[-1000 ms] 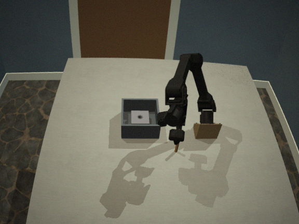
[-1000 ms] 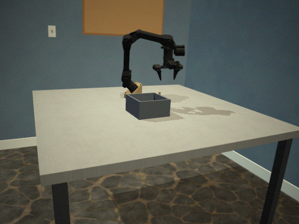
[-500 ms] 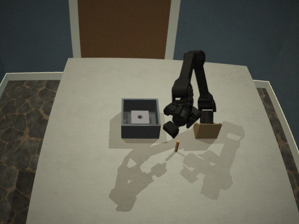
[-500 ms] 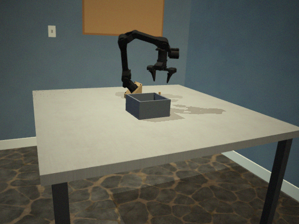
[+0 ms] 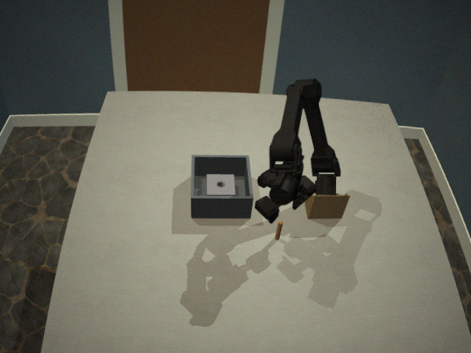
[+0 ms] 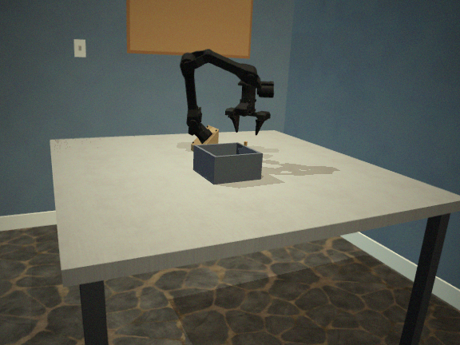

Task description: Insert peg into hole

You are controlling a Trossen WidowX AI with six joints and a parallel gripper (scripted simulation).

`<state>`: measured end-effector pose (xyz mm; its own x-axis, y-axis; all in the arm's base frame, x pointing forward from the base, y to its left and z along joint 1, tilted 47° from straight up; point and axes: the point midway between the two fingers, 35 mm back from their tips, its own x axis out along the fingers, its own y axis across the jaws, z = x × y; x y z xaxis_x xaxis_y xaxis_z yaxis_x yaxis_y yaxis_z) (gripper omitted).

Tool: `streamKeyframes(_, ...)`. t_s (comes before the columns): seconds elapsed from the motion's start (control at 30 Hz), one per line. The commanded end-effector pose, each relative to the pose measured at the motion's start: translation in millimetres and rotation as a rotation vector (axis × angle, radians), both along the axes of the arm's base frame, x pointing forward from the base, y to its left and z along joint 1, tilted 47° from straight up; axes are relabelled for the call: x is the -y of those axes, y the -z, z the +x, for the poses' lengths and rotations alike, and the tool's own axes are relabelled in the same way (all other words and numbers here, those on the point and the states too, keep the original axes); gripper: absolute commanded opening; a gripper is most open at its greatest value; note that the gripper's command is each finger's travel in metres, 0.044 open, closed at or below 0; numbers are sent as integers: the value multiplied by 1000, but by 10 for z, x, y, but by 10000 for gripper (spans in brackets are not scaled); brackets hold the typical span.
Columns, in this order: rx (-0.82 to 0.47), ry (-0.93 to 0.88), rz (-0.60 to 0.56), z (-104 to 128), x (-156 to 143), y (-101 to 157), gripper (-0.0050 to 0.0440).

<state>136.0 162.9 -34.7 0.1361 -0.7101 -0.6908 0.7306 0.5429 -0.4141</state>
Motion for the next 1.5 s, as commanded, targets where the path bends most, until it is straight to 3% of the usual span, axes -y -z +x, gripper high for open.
streamKeyframes(0.0, 1, -5, -7, 13, 76, 62, 440)
streamKeyframes(1.47, 2, -5, -7, 100, 528, 493, 440)
